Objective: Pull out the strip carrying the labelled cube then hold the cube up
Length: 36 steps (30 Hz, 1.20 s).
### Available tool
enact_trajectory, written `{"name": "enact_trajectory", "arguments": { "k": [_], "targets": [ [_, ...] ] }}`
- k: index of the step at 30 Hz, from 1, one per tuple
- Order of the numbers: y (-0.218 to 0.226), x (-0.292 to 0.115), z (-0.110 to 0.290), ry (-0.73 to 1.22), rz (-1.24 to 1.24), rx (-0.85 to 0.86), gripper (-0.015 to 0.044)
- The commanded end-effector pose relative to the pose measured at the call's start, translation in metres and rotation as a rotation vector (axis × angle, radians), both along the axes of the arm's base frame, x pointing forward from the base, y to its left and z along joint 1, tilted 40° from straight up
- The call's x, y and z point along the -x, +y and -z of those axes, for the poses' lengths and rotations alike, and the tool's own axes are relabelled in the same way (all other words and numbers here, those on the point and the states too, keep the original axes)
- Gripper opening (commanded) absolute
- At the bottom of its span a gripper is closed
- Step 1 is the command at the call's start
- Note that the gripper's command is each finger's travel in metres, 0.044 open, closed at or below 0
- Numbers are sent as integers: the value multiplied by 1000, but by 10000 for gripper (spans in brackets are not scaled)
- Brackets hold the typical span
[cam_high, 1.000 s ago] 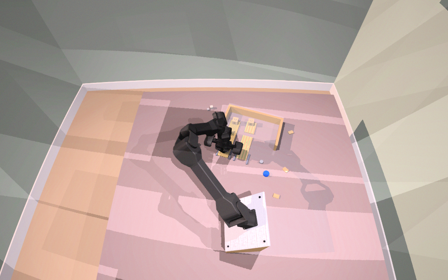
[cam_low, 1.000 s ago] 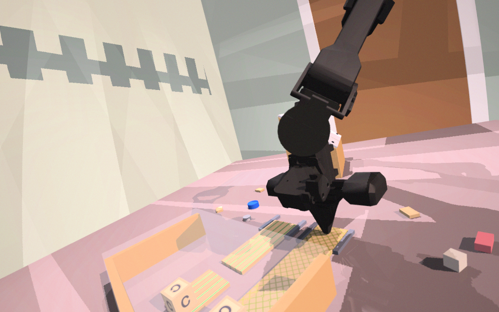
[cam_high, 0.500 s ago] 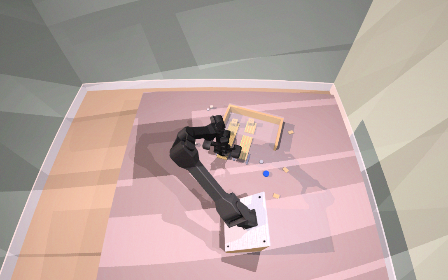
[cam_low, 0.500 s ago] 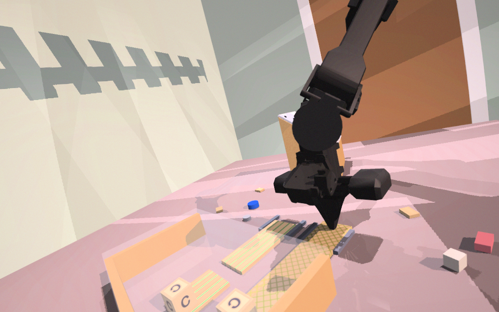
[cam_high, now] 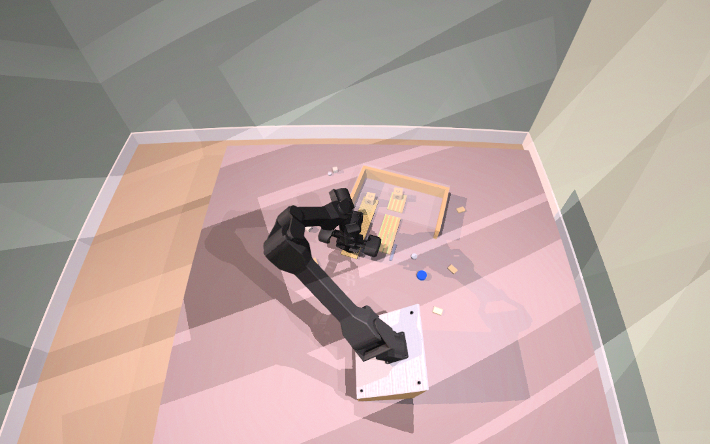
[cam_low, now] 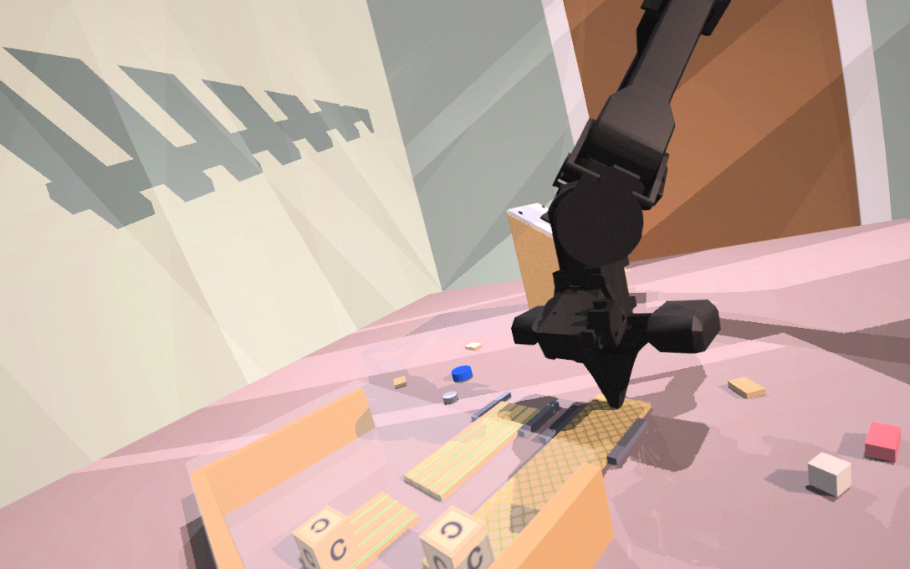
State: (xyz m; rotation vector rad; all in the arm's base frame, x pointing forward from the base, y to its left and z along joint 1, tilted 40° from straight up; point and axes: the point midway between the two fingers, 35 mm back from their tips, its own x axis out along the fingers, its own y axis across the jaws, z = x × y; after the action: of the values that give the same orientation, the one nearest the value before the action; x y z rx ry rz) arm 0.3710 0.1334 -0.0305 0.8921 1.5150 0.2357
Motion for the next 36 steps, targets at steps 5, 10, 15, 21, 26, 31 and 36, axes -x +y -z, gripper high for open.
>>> {"name": "enact_trajectory", "arguments": {
  "k": [5, 10, 15, 21, 26, 31, 36],
  "targets": [
    [10, 19, 2, 25, -14, -2, 0],
    [13, 26, 1, 25, -14, -2, 0],
    [16, 33, 0, 26, -14, -2, 0],
    [19, 40, -1, 26, -14, -2, 0],
    [21, 46, -3, 27, -14, -3, 0],
    [23, 52, -4, 27, -14, -3, 0],
    [26, 57, -5, 28, -14, -3, 0]
  ]
}}
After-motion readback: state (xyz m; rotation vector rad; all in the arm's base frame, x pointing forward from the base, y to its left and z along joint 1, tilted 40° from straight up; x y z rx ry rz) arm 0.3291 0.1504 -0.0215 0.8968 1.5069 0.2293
